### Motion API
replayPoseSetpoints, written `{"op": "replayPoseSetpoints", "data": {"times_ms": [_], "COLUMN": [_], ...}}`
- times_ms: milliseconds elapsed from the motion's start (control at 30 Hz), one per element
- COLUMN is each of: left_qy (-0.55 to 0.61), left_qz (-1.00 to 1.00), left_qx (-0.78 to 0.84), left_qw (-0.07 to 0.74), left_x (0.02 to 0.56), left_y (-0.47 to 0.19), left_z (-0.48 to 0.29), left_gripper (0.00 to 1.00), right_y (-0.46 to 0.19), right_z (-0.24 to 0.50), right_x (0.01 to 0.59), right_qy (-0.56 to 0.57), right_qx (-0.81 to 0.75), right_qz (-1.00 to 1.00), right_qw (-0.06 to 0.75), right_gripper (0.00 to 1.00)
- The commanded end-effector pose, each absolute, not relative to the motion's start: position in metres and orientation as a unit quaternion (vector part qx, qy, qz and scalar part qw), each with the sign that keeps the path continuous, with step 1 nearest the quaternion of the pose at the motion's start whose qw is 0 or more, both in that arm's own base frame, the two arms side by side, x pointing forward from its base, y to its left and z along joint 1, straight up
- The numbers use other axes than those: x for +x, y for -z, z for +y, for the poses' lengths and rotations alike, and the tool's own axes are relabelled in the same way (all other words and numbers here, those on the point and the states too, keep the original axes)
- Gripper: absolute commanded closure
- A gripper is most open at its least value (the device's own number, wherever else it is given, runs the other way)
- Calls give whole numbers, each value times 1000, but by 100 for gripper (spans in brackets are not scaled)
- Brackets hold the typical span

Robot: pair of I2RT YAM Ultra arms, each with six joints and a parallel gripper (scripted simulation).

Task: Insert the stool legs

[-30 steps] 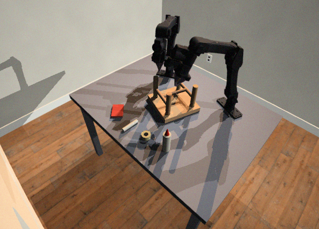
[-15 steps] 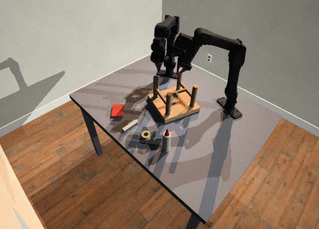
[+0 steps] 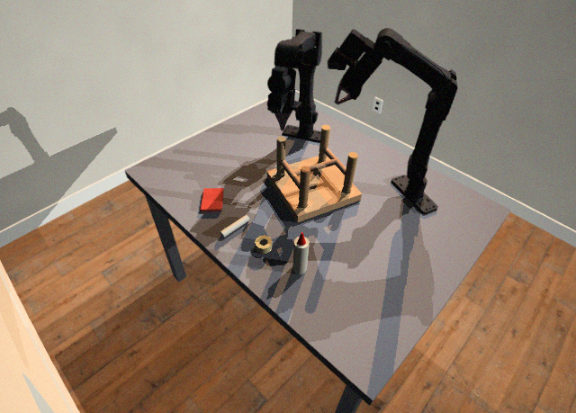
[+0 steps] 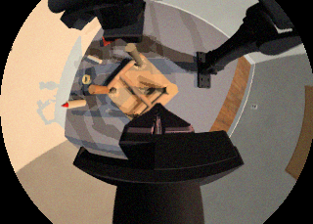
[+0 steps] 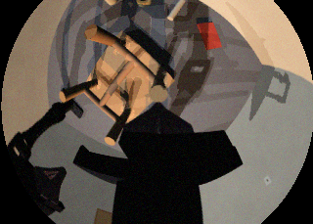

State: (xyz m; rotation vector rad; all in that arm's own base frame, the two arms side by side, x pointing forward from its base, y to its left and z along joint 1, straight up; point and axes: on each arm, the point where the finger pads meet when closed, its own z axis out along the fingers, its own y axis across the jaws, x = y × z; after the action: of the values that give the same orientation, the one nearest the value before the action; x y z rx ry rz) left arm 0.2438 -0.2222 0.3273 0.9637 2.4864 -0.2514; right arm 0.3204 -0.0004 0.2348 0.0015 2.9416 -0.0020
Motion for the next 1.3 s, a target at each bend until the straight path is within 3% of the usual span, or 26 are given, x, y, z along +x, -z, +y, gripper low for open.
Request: {"op": "replayPoseSetpoints", "data": {"times_ms": [0,33,100,233,533,633,833,1267], "left_qy": [52,32,74,64,60,45,56,45], "left_qz": [917,923,905,903,902,904,903,907], "left_qx": [363,365,379,403,403,417,407,405], "left_qw": [155,115,177,134,140,88,127,108], "left_x": [249,253,246,245,247,242,245,246], "left_y": [-282,-262,-298,-268,-271,-235,-262,-232], "left_z": [-234,-236,-253,-274,-273,-283,-274,-271], "left_gripper": [100,100,100,100,100,100,100,100], "right_y": [-243,-241,-240,-241,-244,-242,-240,-240], "right_z": [2,6,-2,-4,-2,-4,-5,-3], "right_x": [316,318,322,326,328,331,324,324], "right_qy": [-2,-4,0,2,0,0,0,-1], "right_qx": [-2,-7,3,6,3,4,7,4], "right_qz": [996,996,996,995,995,995,995,995], "right_qw": [94,92,94,95,99,97,98,98], "right_gripper": [100,100,100,100,100,100,100,100]}}
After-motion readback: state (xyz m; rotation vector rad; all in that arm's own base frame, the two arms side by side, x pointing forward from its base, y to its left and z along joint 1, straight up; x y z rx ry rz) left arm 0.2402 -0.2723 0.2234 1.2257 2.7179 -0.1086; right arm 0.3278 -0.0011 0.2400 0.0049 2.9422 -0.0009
